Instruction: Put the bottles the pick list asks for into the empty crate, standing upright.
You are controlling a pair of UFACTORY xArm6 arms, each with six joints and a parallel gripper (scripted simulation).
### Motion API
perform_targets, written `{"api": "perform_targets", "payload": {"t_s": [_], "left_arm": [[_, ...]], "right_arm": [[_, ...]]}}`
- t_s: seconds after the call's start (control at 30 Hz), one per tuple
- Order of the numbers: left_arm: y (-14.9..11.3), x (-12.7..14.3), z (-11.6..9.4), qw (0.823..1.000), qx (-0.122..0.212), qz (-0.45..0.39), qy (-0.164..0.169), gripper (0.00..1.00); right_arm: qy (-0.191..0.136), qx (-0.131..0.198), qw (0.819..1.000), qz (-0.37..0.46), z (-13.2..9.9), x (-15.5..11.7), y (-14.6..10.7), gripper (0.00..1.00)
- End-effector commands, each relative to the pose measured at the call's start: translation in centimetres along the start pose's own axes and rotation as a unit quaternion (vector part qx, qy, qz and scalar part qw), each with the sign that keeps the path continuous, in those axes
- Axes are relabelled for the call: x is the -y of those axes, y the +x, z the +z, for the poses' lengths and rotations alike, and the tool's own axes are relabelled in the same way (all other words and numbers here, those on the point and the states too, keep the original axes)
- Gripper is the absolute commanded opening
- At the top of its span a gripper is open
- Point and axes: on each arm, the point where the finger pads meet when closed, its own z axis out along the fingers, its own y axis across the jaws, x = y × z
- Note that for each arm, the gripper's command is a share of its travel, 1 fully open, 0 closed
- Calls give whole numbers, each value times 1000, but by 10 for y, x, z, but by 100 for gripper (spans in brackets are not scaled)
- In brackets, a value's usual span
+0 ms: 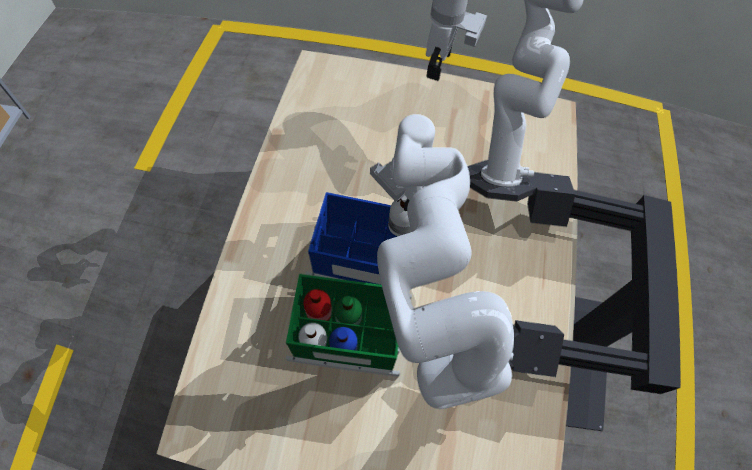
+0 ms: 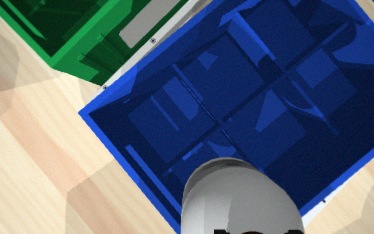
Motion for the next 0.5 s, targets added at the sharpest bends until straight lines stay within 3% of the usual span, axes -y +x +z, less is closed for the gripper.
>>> {"api": "perform_targets", "payload": {"t_s": [0.0, 0.47], "left_arm": [[0, -1, 2, 1000, 1, 0, -3, 0], [0, -1, 14, 1000, 1, 0, -3, 0]], "right_arm": [[-1, 1, 1000, 0, -1, 0, 0, 100], [-1, 1, 1000, 0, -1, 0, 0, 100]]}}
